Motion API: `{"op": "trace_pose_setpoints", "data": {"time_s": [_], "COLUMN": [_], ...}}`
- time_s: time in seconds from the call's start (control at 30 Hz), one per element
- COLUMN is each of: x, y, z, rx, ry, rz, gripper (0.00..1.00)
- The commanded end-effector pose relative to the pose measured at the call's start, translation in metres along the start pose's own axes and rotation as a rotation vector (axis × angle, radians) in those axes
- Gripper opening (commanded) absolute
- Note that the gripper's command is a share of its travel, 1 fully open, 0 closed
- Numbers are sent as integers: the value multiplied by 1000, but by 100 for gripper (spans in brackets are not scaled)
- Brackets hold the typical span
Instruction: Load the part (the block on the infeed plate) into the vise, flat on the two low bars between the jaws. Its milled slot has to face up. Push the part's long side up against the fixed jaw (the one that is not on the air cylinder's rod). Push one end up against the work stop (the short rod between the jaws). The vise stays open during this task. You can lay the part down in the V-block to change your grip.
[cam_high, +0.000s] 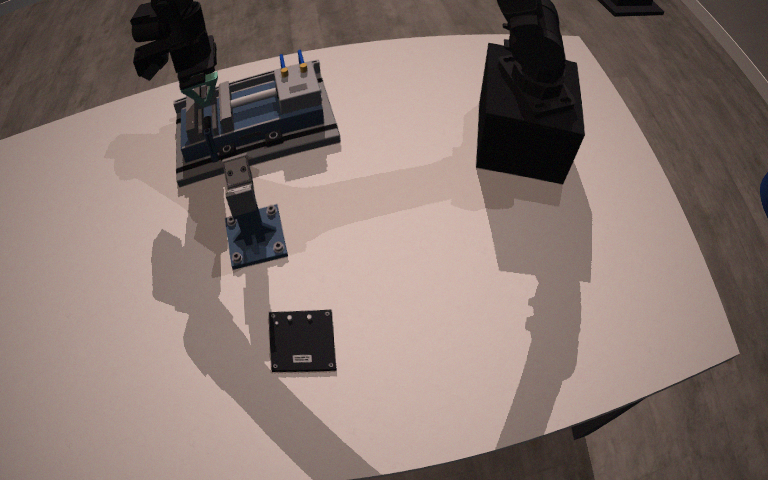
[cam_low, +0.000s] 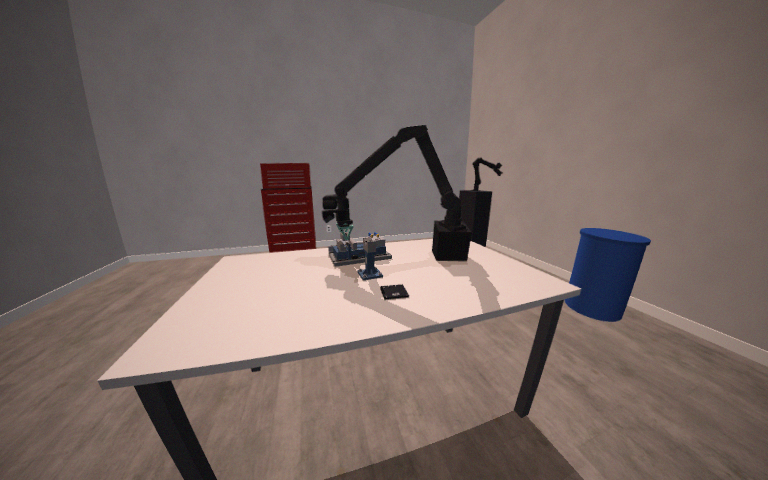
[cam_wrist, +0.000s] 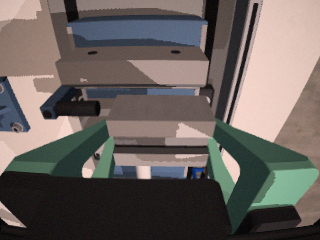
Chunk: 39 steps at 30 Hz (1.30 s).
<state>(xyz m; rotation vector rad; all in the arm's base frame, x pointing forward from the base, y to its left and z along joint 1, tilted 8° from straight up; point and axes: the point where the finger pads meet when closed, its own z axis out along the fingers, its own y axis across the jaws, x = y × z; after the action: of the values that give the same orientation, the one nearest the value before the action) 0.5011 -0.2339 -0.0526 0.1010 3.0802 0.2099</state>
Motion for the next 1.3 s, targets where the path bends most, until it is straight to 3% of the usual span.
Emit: {"op": "trace_pose_setpoints", "data": {"time_s": [0.0,0.2,0.27,0.4,0.77,0.8,0.97,1.1,1.27], "x": [-35,-34,-37,-34,-34,-36,-33,-37,-35], "y": [-4,-3,-4,-3,-4,-3,-3,-4,-4], "z": [-23,-17,-27,-17,-11,-23,-9,-14,-5], "rx": [30,27,34,27,27,33,26,32,28], "ry": [-73,-66,-82,-64,-66,-79,-63,-77,-68], "rz": [-15,-14,-16,-14,-14,-16,-14,-15,-15], "gripper": [0,0,0,0,0,0,0,0,0]}}
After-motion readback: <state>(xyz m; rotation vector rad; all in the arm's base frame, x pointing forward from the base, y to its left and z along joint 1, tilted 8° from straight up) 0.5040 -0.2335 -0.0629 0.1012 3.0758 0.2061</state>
